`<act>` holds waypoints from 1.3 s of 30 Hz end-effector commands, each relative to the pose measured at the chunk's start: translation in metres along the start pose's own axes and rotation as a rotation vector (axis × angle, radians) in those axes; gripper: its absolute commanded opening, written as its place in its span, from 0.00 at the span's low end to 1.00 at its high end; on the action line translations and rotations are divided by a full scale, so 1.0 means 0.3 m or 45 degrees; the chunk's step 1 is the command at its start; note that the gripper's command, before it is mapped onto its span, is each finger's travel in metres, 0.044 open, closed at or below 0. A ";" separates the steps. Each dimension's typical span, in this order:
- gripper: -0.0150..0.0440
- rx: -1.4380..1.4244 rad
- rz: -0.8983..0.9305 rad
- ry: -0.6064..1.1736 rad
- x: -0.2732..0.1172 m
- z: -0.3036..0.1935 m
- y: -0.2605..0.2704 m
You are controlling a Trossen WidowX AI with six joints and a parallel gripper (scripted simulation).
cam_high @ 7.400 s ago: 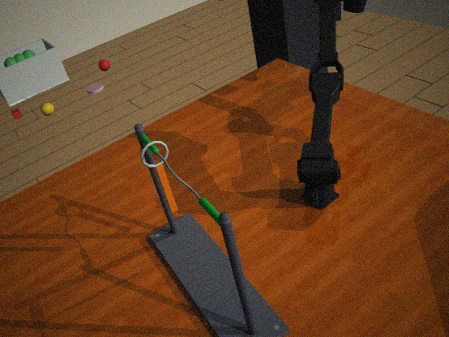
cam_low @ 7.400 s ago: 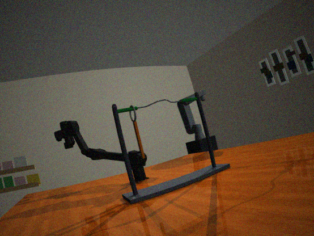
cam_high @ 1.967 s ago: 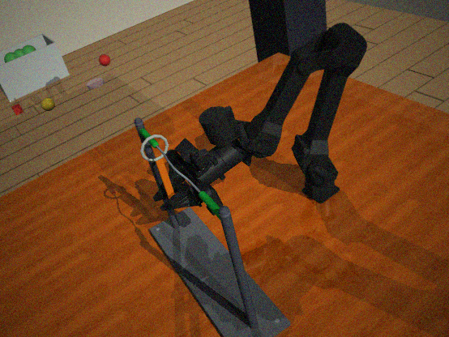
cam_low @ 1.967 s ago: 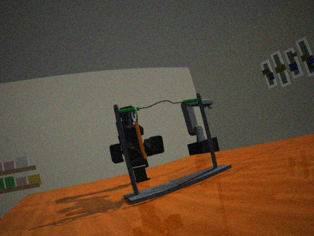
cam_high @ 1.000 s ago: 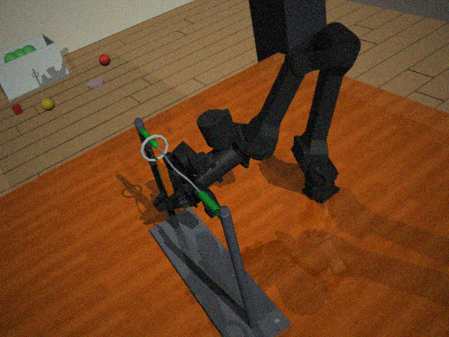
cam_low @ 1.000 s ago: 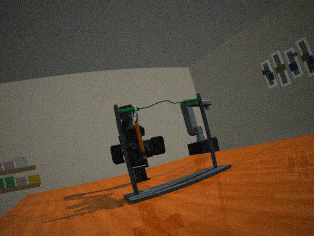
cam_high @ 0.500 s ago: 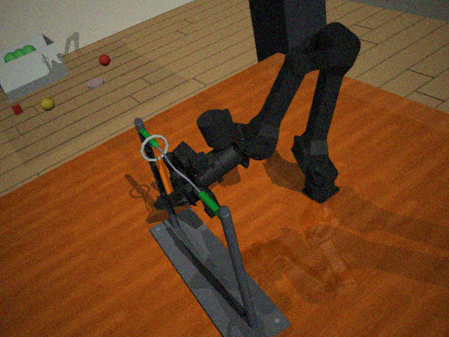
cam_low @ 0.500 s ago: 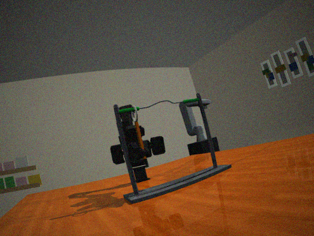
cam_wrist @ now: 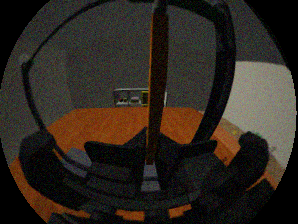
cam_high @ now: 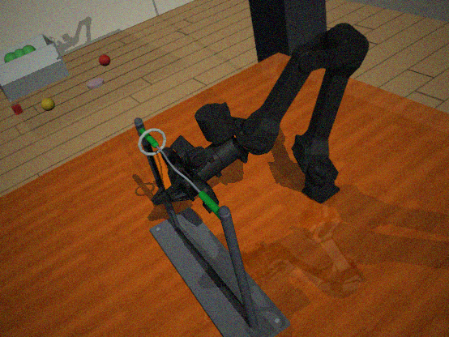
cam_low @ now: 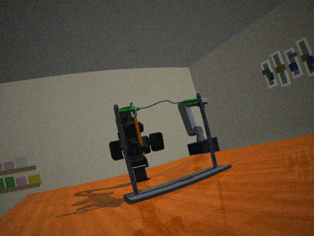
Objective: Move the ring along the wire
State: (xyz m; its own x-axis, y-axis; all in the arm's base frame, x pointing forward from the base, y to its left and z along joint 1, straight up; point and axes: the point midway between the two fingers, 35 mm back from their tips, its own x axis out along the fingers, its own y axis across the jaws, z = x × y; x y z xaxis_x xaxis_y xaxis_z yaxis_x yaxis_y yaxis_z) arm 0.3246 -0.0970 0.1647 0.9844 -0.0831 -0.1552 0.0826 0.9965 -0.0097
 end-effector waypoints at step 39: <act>0.00 0.006 0.011 0.000 -0.001 0.007 0.071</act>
State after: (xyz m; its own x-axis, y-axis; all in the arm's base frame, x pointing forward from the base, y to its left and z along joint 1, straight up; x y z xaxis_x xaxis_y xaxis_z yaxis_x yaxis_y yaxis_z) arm 0.3267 -0.0791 0.1667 0.9853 -0.0725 -0.1546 0.0719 0.9974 -0.0092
